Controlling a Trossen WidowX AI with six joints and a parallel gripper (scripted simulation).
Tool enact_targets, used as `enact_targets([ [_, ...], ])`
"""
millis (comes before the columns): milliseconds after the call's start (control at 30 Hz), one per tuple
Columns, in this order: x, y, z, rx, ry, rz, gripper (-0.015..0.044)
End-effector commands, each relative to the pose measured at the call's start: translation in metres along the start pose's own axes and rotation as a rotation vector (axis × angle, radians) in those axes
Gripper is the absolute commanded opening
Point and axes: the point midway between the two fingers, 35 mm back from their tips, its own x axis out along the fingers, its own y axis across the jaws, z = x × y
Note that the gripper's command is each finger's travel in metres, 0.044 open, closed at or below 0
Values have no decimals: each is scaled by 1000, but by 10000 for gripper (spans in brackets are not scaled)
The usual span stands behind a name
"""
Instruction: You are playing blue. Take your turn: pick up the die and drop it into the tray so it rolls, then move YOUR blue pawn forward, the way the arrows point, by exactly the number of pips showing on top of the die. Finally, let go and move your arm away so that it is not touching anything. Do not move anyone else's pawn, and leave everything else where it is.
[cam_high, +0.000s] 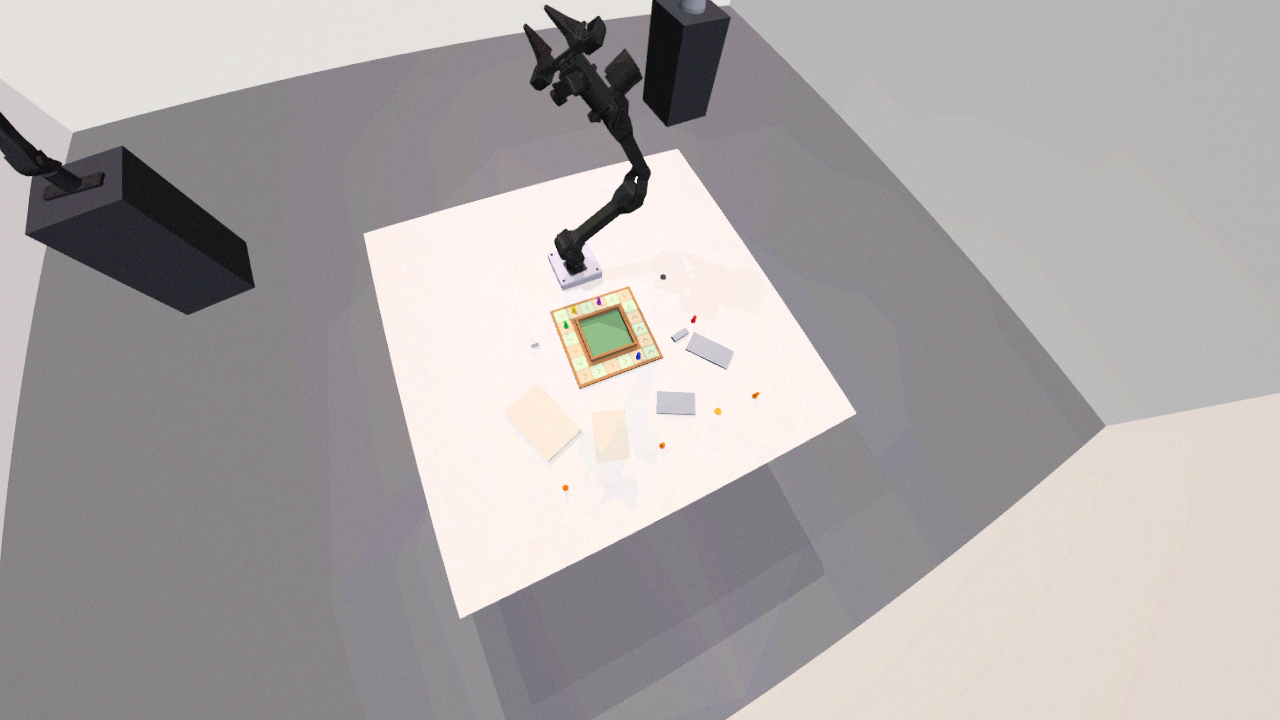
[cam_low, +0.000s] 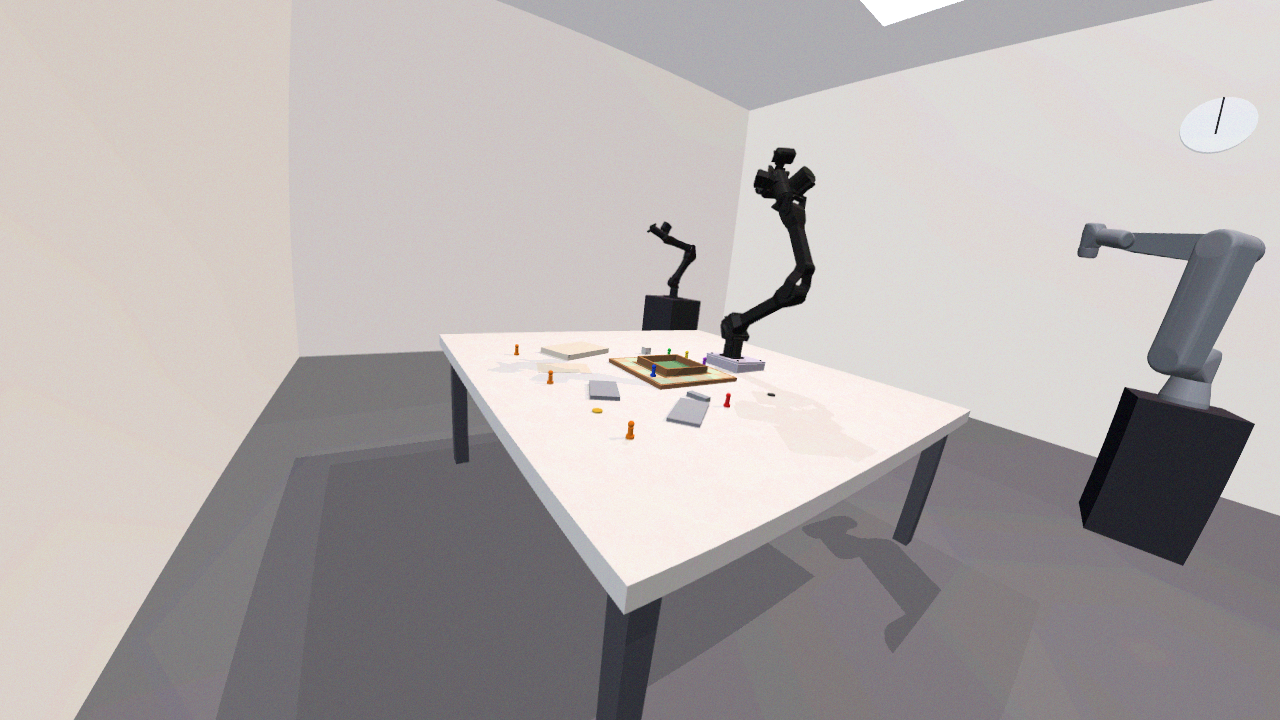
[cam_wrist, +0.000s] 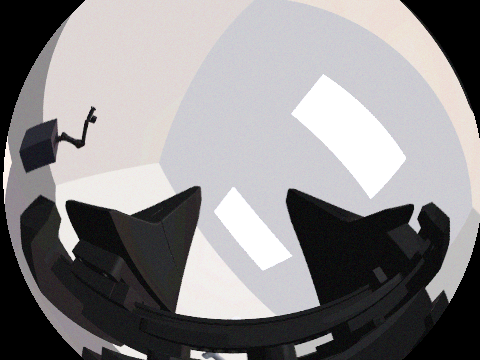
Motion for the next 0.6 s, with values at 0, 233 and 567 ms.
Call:
enact_targets([
  [0,23,41,33,96,-107,110,275],
  [233,46,126,116,244,-324,359,275],
  [567,16,219,251,380,-674,712,275],
])
